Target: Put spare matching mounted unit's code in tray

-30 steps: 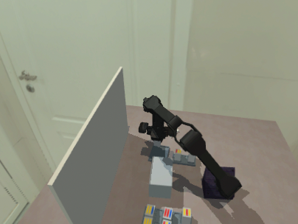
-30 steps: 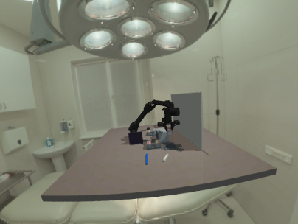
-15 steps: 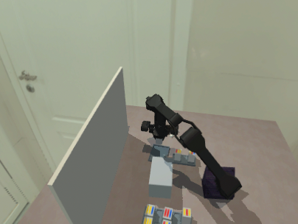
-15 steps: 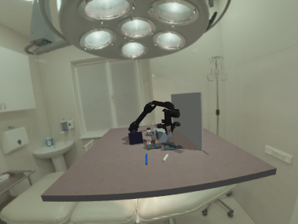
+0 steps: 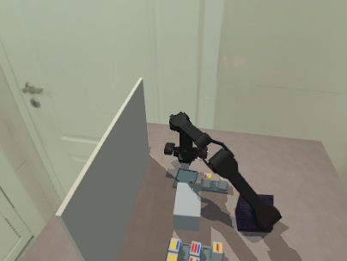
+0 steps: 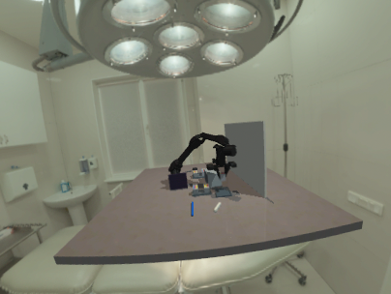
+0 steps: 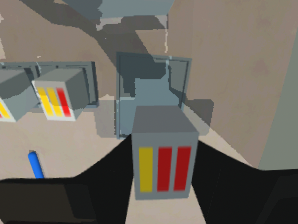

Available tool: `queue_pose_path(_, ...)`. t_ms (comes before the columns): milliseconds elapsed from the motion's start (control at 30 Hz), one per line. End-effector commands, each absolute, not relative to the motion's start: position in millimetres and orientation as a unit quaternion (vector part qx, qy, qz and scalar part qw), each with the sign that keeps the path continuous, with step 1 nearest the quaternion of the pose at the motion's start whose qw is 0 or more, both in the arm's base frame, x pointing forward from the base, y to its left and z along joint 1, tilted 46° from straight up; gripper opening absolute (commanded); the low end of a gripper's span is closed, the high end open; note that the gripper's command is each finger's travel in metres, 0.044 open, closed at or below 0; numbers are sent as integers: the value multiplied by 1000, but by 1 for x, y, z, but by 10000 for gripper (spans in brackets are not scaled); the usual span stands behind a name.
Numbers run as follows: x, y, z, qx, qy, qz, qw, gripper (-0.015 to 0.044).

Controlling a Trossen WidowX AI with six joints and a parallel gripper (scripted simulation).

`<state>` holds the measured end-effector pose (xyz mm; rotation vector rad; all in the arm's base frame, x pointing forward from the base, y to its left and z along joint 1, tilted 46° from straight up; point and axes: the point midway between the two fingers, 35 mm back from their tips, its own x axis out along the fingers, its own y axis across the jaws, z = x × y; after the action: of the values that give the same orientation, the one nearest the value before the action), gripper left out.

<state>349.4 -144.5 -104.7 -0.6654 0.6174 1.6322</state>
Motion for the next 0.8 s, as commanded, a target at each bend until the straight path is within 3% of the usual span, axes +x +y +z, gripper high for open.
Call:
queue_pose_path(0, 349, -141, -108, -284, 267, 701, 597, 0)
queue_pose_path(767, 348, -129, -122, -284, 267, 701, 597, 0)
